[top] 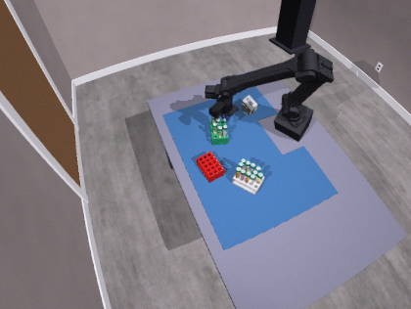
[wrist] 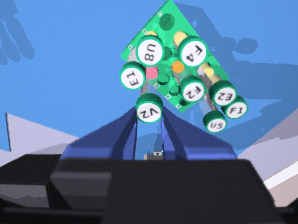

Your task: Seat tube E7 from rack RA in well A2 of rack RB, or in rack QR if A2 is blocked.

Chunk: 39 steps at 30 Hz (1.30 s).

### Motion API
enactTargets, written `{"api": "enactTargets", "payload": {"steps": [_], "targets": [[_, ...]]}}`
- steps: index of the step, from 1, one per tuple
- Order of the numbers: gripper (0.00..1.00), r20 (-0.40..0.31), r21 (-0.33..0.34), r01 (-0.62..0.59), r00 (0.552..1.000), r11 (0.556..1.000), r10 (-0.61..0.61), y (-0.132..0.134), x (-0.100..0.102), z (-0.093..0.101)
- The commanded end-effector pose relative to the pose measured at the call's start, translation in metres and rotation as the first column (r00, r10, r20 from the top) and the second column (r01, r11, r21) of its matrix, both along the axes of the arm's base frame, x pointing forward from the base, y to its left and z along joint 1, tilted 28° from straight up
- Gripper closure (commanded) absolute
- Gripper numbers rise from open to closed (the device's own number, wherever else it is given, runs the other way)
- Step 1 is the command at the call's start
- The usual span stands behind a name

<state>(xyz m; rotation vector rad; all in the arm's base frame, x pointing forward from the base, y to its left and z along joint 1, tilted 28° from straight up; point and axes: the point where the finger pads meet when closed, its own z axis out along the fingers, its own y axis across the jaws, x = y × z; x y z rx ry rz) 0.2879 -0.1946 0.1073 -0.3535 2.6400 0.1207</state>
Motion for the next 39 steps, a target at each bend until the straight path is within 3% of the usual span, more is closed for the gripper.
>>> {"api": "enactTargets", "payload": {"steps": [1, 39], "targets": [[1.0, 0.007, -0.009, 0.003, 1.0, 1.0, -0.003, -0.002, 0.005, -0.003], [1.0, 0.007, -0.008, 0.01, 1.0, 1.0, -0.01, -0.003, 0.012, -0.018]]}}
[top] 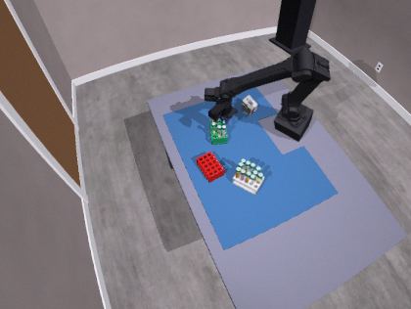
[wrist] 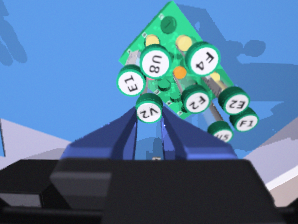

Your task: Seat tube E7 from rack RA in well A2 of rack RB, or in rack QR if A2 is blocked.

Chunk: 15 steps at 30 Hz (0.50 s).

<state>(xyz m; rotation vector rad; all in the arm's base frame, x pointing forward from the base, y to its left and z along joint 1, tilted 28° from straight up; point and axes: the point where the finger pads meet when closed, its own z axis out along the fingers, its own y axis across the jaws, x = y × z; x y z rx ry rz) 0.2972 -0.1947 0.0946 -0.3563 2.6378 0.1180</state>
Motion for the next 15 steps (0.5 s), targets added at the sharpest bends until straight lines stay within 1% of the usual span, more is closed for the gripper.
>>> {"api": "enactTargets", "payload": {"steps": [1, 15], "targets": [[1.0, 0.005, -0.007, 0.011, 1.0, 1.0, -0.011, -0.0028, 0.0024, -0.0054], [1.0, 0.005, -0.006, 0.006, 1.0, 1.0, -0.006, 0.0004, 0.0058, -0.0108]]}}
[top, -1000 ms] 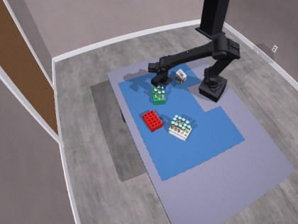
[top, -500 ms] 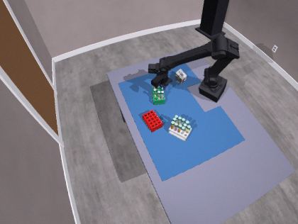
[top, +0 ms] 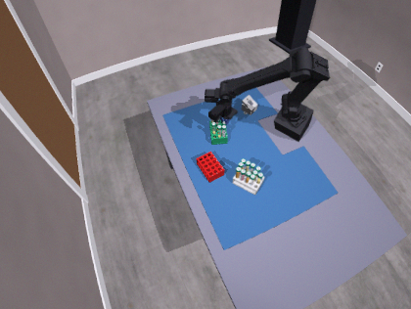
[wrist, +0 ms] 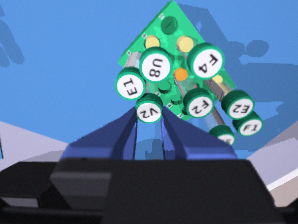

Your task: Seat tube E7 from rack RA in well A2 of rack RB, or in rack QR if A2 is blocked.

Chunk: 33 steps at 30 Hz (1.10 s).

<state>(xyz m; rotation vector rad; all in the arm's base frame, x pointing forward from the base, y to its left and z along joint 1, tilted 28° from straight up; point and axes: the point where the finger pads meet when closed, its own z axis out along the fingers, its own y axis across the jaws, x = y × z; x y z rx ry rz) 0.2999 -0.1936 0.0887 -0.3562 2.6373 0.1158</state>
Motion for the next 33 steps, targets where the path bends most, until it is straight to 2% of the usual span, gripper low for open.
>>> {"api": "enactTargets", "payload": {"steps": [1, 33], "targets": [[1.0, 0.004, -0.005, 0.009, 1.0, 1.0, -0.009, -0.0018, 0.0025, -0.0055], [1.0, 0.017, -0.017, 0.003, 1.0, 1.0, -0.002, 0.0002, 0.0039, -0.0008]]}}
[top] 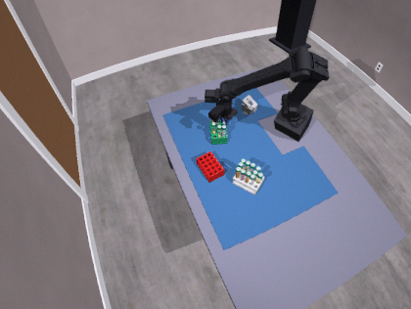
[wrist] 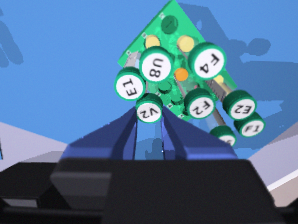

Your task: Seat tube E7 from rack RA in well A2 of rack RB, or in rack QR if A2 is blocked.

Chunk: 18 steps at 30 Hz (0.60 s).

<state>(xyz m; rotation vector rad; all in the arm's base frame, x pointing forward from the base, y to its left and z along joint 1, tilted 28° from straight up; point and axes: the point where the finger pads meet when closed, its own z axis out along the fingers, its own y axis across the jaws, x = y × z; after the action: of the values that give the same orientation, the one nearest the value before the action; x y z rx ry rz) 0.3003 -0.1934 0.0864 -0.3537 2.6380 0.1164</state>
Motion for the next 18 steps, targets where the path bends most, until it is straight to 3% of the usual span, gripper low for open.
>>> {"api": "enactTargets", "payload": {"steps": [1, 18], "targets": [[1.0, 0.018, -0.019, 0.001, 1.0, 1.0, -0.001, 0.0, 0.0035, 0.0017], [1.0, 0.022, -0.023, 0.001, 1.0, 1.0, -0.001, 0.0002, 0.0034, 0.0037]]}}
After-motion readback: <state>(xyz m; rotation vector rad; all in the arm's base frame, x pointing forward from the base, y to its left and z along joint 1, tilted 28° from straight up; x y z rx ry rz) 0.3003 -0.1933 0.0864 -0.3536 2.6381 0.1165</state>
